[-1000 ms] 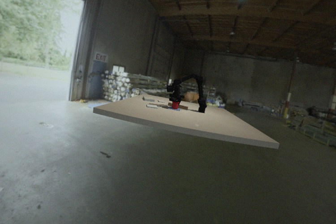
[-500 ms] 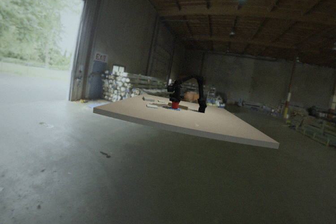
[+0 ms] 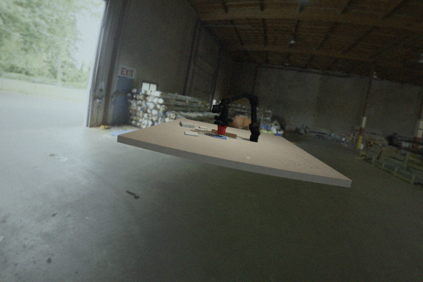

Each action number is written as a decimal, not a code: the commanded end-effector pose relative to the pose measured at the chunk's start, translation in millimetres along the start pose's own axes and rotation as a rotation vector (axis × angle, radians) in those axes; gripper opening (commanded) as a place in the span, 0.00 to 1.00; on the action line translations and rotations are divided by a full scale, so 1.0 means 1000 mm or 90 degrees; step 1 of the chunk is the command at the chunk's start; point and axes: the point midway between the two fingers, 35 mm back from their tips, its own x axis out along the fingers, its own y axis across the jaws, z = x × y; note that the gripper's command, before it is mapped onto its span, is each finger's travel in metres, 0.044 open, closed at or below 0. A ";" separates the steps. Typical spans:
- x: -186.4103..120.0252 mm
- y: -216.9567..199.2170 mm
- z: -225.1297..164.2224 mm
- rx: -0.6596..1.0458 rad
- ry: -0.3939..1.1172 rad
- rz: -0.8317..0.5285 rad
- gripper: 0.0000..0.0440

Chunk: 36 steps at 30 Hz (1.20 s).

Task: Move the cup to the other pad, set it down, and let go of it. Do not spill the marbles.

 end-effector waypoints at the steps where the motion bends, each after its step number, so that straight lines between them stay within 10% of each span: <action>1: -0.016 -0.005 0.002 0.026 -0.006 0.020 0.00; 36: -0.072 -0.077 0.063 0.218 -0.095 0.112 0.00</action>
